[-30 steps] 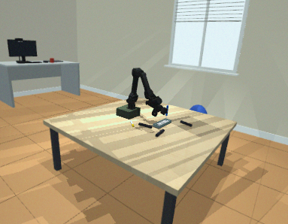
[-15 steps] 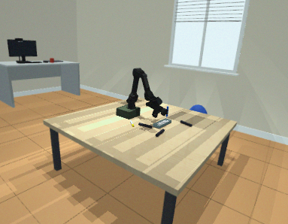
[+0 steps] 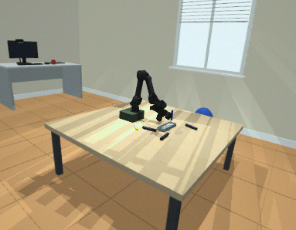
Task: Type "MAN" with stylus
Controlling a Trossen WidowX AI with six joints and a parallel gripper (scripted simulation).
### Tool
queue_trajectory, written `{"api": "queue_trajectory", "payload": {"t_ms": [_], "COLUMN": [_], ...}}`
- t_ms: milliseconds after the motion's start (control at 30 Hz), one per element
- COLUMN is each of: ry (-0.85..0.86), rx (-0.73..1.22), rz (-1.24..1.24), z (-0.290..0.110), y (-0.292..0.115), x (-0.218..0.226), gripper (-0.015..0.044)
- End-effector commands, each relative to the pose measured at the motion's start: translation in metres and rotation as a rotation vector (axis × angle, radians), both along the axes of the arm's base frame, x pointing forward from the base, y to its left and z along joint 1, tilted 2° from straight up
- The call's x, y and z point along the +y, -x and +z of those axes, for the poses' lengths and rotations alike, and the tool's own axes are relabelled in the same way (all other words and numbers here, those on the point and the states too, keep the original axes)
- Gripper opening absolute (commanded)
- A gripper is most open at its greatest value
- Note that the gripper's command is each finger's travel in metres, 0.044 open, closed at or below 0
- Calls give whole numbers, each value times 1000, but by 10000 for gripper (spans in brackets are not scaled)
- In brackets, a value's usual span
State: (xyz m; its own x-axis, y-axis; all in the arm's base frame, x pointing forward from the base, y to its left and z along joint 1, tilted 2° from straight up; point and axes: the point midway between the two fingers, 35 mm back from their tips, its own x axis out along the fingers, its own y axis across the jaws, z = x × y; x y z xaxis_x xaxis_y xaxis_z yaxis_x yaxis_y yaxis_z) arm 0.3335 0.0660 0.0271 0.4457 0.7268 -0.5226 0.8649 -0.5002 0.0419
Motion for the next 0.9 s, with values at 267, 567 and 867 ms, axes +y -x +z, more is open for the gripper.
{"api": "queue_trajectory", "payload": {"t_ms": [267, 567, 867], "ry": [-1, -1, -1], "rx": [4, 4, 4], "rz": [-2, -2, -2], "z": [-6, -10, -12], "y": [0, 0, 0], "x": [0, 0, -1], "gripper": [81, 81, 81]}}
